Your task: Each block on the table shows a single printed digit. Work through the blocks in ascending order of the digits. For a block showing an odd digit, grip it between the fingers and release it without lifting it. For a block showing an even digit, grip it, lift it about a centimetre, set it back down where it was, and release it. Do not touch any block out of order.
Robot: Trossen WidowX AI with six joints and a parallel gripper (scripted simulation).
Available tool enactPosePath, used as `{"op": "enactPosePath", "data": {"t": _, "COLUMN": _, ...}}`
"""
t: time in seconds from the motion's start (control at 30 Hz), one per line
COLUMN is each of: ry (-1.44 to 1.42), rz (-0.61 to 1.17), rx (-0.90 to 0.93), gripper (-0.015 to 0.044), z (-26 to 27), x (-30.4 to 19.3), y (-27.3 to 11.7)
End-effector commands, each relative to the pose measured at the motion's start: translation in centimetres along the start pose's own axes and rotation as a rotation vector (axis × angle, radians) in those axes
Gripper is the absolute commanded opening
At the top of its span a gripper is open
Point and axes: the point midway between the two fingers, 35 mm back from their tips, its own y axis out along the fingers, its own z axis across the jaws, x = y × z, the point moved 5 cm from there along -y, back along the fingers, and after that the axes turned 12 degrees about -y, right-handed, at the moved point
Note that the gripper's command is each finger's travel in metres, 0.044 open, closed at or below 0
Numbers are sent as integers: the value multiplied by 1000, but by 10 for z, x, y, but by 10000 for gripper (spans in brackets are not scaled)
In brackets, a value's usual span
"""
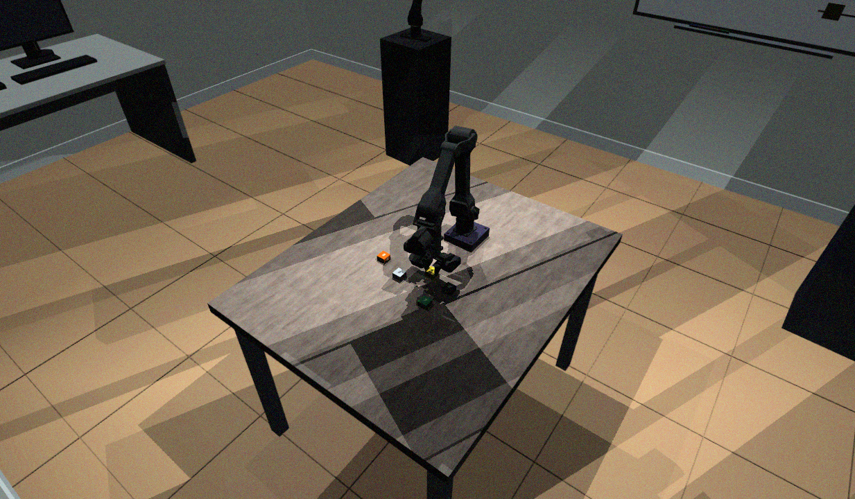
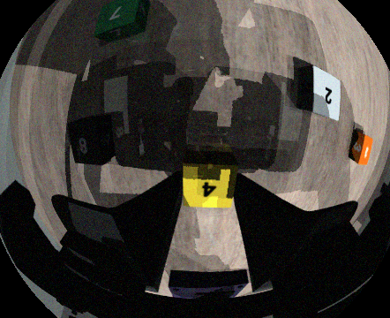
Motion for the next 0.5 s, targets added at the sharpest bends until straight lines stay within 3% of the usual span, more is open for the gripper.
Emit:
{"op": "enactPosePath", "data": {"t": 0.0, "ry": -4, "rz": -2, "rx": -4, "gripper": 120, "z": 0, "x": 0, "y": 0}}
{"op": "enactPosePath", "data": {"t": 0.47, "ry": -4, "rz": -2, "rx": -4, "gripper": 120, "z": 0, "x": 1, "y": -9}}
